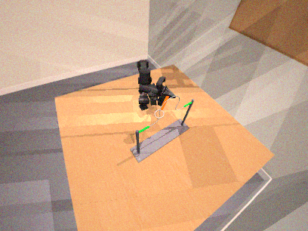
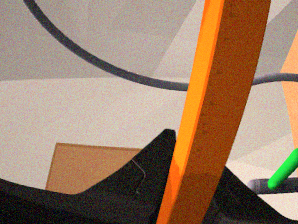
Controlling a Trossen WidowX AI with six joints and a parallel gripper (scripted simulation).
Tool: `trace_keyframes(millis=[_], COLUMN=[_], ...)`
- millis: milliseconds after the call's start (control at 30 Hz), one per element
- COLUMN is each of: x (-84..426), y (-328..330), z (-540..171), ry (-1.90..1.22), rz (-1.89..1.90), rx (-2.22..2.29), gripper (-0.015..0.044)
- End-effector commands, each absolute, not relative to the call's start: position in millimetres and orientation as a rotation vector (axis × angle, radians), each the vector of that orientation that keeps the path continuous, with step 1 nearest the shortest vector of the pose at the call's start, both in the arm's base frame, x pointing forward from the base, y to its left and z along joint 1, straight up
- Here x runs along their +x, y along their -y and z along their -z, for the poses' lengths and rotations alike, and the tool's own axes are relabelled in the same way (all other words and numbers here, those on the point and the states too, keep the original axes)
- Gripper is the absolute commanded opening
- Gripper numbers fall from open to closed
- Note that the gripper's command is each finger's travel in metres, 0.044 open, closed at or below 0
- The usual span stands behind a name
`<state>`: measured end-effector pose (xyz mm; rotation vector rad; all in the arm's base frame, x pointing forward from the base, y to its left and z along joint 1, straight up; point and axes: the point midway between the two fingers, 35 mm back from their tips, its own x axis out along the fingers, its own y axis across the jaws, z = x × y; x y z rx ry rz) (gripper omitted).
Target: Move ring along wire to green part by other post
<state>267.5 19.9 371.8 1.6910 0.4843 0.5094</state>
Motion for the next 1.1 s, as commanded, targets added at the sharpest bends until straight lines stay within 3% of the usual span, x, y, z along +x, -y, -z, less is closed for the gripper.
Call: trace_keyframes(millis=[0,1067], x=[267,268], y=[-20,-18], z=[-373,-352], ry=[-0.490,-0.533], rz=[-0.504,-0.372], rx=[1.650,1.188], gripper=[-0.0150,-0.0150])
